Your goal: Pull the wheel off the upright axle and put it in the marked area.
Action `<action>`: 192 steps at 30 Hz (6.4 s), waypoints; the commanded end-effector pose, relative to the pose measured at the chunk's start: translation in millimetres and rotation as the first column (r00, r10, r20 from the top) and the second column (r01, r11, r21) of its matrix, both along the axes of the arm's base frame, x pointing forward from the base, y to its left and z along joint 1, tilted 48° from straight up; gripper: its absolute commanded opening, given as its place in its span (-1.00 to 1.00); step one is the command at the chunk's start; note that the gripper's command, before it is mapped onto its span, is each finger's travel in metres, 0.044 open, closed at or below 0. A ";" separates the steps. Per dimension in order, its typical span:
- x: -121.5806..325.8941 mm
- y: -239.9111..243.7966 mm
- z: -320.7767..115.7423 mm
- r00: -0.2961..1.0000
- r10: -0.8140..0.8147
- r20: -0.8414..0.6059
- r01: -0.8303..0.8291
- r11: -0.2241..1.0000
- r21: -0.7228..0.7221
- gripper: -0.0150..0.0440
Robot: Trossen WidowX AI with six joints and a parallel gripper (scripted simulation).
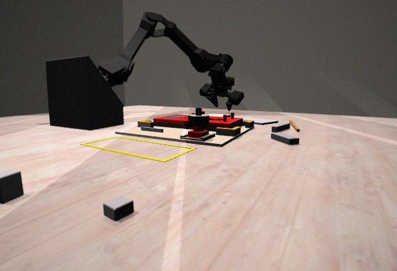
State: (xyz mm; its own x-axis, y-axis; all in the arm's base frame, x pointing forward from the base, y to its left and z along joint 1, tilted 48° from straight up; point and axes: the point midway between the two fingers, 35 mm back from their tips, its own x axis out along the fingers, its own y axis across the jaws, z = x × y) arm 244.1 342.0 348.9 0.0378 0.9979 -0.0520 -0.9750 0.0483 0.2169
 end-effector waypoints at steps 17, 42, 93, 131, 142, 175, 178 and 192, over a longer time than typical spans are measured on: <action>182.8 -165.3 -148.2 0.476 -0.612 -0.632 0.438 0.787 -0.433 0.53; 131.2 -448.3 -338.6 -0.964 -0.048 -0.263 0.166 0.663 -0.730 0.53; 118.4 -411.6 -392.8 -0.986 0.028 -0.167 0.140 0.690 -0.710 -0.49; 117.4 -421.2 -384.8 -0.986 0.032 -0.166 0.142 0.690 -0.710 -0.49; 117.1 -424.0 -382.5 -0.986 0.034 -0.165 0.143 0.690 -0.710 -0.49; 115.7 -432.1 -375.3 -0.986 0.037 -0.164 0.144 0.690 -0.709 -0.49; 115.6 -432.9 -374.7 -0.986 0.037 -0.164 0.144 0.690 -0.709 -0.49; 114.9 -436.2 -371.7 -0.986 0.039 -0.163 0.145 0.690 -0.709 -0.49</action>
State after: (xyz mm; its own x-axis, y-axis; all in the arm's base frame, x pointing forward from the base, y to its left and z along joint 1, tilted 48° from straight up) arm 359.2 -93.3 -23.6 0.1049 0.7304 -0.6749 0.9856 -0.1667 -0.0272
